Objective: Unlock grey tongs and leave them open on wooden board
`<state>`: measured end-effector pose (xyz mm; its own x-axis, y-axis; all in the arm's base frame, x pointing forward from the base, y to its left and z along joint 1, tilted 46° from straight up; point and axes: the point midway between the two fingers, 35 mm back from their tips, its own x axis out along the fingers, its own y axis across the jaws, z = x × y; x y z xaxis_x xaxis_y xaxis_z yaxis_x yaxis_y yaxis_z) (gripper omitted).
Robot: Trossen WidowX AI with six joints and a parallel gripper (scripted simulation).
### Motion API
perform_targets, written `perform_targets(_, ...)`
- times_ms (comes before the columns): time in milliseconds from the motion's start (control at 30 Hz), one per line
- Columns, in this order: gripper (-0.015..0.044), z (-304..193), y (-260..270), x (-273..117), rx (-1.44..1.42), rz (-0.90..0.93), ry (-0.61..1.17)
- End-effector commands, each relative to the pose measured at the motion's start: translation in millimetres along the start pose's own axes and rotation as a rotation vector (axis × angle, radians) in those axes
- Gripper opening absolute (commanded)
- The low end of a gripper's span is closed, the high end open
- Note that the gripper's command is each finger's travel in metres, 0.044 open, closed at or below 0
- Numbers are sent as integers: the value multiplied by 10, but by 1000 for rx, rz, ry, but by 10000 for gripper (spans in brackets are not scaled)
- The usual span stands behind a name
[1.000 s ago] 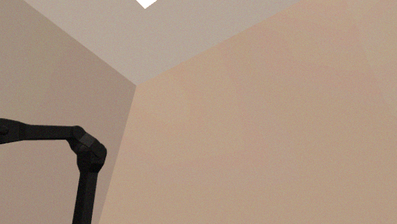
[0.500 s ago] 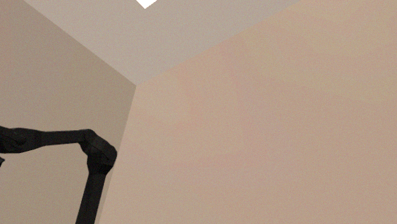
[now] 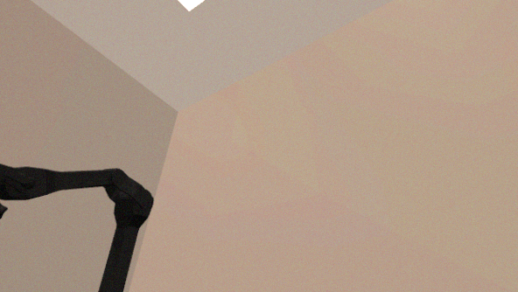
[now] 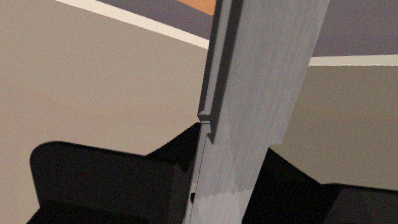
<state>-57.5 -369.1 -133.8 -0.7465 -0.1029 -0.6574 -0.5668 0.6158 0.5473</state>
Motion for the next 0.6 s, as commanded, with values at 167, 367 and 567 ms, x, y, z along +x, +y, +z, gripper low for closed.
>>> perform_targets(167,-150,-16,3,-4,-2,3,8)
perform_targets(367,-150,-16,3,-4,-2,3,8)
perform_targets(567,-150,-7,-7,19,-6,2,-9)
